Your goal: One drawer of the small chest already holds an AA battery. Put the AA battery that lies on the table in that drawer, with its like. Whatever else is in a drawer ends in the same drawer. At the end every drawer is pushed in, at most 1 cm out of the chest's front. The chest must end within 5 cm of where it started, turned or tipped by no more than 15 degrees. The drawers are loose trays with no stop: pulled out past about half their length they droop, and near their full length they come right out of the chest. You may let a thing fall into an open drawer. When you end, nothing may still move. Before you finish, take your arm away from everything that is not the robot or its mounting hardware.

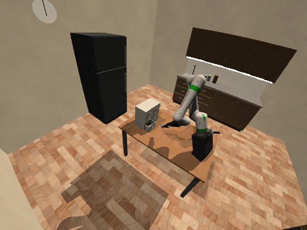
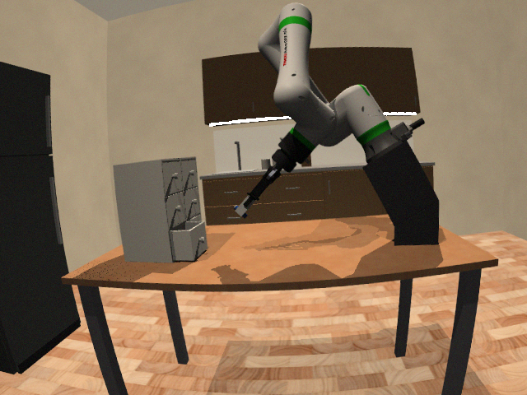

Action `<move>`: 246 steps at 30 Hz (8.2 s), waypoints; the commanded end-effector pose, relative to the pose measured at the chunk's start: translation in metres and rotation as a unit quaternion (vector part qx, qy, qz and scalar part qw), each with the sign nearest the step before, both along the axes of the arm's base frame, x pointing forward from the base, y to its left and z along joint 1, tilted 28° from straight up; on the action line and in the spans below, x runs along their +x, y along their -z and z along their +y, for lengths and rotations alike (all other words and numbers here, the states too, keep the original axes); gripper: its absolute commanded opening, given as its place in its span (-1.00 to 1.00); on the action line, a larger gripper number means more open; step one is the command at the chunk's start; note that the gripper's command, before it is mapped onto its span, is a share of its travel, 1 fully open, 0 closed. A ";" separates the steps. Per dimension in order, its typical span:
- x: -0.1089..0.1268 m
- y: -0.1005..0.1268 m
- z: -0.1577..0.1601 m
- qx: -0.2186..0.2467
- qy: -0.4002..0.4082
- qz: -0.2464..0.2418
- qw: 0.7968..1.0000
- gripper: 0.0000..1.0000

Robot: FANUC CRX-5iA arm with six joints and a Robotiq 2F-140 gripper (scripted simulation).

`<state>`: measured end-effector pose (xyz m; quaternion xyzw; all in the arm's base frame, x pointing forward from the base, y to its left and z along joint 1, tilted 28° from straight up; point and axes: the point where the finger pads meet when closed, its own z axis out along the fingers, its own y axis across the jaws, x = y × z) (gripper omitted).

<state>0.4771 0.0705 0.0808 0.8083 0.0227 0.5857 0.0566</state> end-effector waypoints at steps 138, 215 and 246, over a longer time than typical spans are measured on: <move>0.150 -0.075 0.005 0.000 0.000 0.000 1.000 1.00; -0.039 0.014 0.180 0.153 -0.241 0.293 0.912 1.00; -0.022 -0.044 0.006 0.011 0.045 0.380 0.924 1.00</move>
